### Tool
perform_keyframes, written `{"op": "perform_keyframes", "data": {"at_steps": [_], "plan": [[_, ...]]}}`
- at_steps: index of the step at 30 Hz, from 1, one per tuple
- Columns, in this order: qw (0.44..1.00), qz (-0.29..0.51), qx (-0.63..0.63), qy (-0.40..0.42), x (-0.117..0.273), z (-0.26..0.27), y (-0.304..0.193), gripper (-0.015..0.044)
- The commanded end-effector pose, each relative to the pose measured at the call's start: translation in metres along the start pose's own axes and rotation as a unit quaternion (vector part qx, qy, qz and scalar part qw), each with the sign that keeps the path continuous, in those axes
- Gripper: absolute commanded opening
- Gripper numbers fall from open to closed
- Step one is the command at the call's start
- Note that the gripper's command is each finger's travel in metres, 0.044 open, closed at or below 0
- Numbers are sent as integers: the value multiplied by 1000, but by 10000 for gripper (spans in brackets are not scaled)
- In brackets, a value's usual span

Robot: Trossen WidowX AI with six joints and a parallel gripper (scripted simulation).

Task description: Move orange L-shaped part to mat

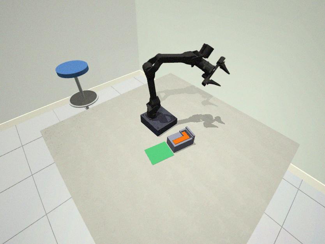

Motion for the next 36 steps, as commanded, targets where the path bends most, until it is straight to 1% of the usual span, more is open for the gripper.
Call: {"op": "perform_keyframes", "data": {"at_steps": [1,4,8,10,13,19,22,26,30,35,36], "plan": [[1000,-1,-6,3,-2,1,0,374],[998,-10,-62,31,-15,13,-2,295],[968,-16,-219,117,-45,50,-11,190],[937,-10,-307,167,-58,71,-17,180],[869,16,-435,237,-73,103,-26,180],[747,72,-578,319,-84,143,-38,180],[667,111,-645,356,-87,164,-45,180],[539,175,-722,397,-87,191,-53,180],[390,249,-778,424,-84,218,-62,180],[175,353,-811,433,-75,249,-72,180],[149,365,-811,433,-74,252,-74,180]]}}
Point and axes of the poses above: the point midway between the two fingers, 35 mm back from their tips, its own x axis back along the fingers, its own z axis across the jaws, y = z × x, the point moved 7 cm from there along x, back along the fingers, and after that the axes turned 1 degree about -x, right-handed, at the moved point
